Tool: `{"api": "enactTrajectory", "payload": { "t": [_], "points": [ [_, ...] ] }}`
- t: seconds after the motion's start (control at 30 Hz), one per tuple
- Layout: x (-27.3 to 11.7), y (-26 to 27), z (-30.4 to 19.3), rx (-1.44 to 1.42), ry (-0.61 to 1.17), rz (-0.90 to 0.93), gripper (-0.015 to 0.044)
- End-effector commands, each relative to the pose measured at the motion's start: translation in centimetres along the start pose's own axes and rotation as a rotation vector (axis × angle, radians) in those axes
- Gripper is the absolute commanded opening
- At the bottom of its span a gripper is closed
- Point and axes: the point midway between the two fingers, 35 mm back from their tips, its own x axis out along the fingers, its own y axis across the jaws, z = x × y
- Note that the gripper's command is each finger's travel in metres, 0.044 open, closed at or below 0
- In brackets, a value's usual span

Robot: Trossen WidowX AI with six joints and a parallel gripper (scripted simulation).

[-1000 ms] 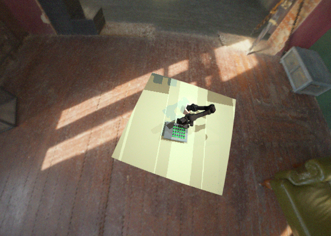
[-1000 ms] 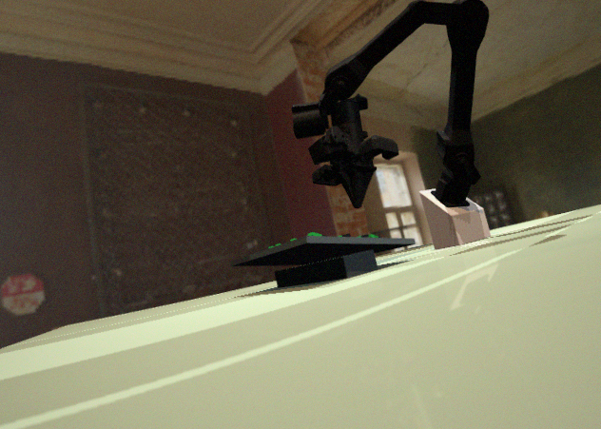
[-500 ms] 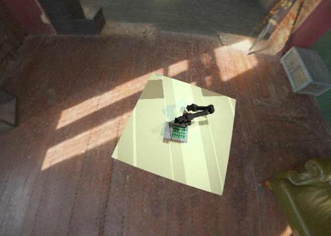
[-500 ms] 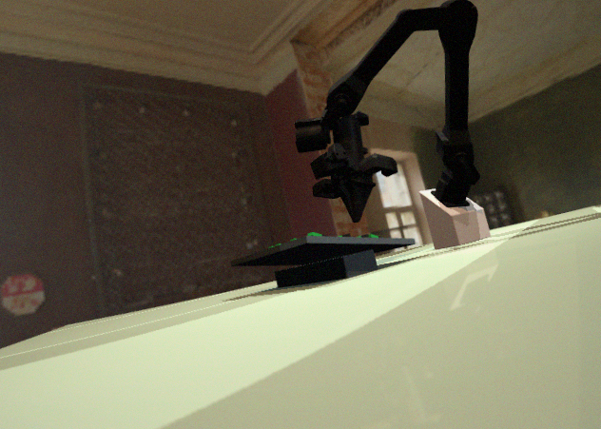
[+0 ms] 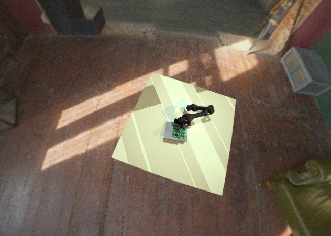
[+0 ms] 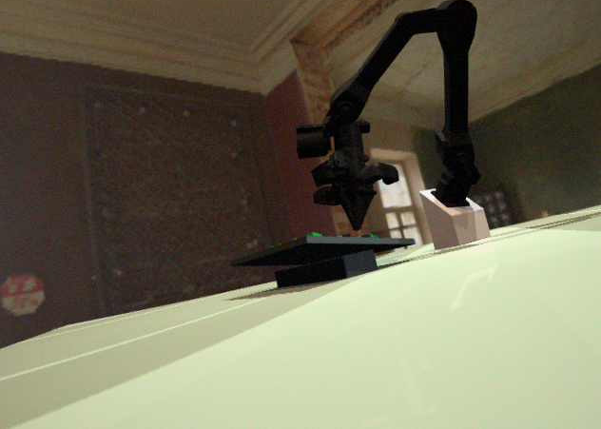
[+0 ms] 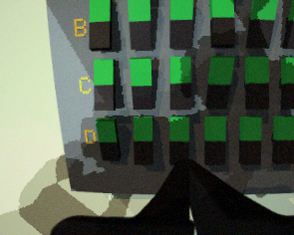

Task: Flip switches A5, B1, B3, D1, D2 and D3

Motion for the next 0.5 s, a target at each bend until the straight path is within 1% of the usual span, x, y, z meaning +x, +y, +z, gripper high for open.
{"api": "enactTrajectory", "payload": {
  "t": [0.0,0.27,0.47],
  "points": [
    [0.6,0.1,-0.3,0.014,0.003,0.008,0.0000],
    [1.7,0.1,-0.4,0.014,0.003,0.008,0.0000],
    [1.8,0.1,-0.4,0.014,0.003,0.008,0.0000]
  ]
}}
